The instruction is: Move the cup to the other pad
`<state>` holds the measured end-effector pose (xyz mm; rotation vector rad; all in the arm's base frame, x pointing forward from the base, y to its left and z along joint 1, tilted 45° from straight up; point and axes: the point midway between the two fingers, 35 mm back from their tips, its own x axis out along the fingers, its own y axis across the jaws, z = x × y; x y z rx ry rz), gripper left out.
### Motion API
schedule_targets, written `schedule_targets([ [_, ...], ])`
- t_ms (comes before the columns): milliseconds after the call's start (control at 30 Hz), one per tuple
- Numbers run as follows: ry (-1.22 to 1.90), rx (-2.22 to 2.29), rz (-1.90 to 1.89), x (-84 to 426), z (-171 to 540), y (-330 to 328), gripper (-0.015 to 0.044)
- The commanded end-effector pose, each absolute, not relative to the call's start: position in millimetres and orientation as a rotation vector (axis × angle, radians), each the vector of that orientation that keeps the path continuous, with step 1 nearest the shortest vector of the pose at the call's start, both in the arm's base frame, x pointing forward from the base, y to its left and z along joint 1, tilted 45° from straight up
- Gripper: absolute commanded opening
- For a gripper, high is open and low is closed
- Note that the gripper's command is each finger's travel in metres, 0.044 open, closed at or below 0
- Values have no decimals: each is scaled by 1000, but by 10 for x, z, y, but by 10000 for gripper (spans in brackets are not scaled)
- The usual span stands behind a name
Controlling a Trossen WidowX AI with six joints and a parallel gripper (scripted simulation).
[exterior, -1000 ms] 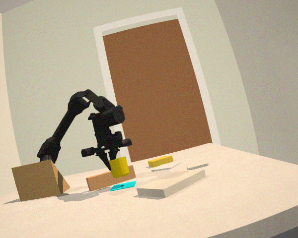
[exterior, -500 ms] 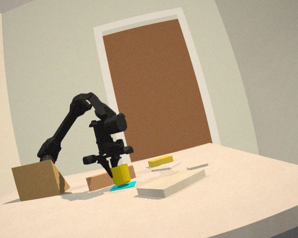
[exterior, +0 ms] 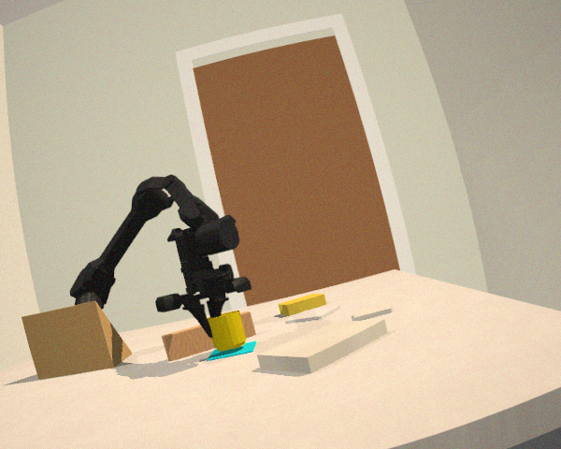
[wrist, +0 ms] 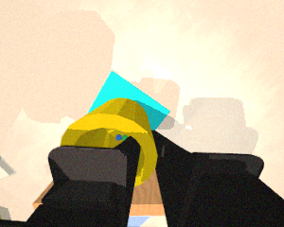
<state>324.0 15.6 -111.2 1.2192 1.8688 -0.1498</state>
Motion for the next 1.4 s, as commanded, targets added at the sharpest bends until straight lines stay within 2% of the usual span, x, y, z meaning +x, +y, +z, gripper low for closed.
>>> schedule_targets([
  [0, 1868, 1218, -149, 3242, -1109, 155, 26],
  [167, 1868, 1218, -149, 3242, -1109, 155, 147],
  [1367, 1873, 1227, -156, 3300, -760, -226, 147],
])
